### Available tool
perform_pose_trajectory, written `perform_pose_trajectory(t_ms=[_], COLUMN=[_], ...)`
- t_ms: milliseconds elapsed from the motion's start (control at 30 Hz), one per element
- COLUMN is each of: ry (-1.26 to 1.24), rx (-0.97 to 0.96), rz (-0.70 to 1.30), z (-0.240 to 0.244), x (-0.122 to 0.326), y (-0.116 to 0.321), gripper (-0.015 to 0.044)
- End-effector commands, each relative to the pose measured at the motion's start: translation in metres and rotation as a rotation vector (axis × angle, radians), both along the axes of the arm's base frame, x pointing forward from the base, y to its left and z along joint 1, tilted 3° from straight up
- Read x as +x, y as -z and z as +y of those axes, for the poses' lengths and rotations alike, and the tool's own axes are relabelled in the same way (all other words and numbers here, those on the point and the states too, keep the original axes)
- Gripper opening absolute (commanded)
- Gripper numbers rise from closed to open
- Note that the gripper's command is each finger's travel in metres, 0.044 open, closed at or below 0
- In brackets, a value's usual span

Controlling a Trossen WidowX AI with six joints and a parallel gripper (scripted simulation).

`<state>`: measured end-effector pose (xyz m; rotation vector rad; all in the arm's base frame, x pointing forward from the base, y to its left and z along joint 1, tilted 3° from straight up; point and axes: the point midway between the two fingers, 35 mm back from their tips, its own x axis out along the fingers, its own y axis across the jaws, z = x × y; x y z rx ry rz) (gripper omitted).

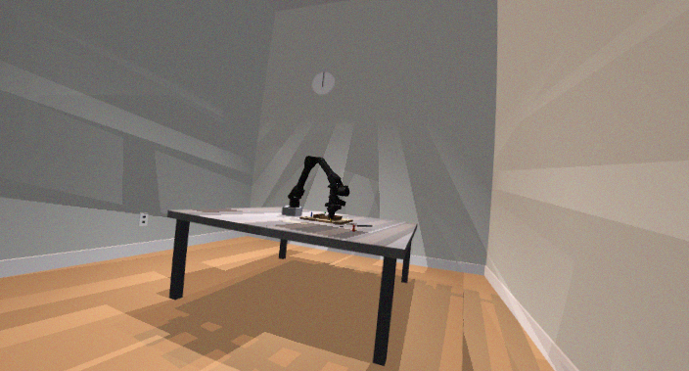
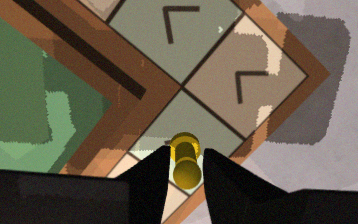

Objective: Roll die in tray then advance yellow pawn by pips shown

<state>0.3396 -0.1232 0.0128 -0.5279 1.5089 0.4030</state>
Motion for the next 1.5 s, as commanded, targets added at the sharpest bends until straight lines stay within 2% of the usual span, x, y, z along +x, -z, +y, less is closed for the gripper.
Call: perform_pose_trajectory(t_ms=[0,267,900,1133,1467], ry=[-0.003,-0.003,-0.003,-0.004,-0.004], rx=[0.004,0.004,0.004,0.005,0.005], rz=[-0.001,-0.001,-0.001,-0.001,-0.004], z=[0.001,0.001,0.006,0.005,0.003], x=[0.0,0.001,-0.006,-0.003,0.035], y=[0.001,-0.003,-0.125,-0.122,-0.068], gripper=[0.0023,0.0,0.0,0.0,0.0])
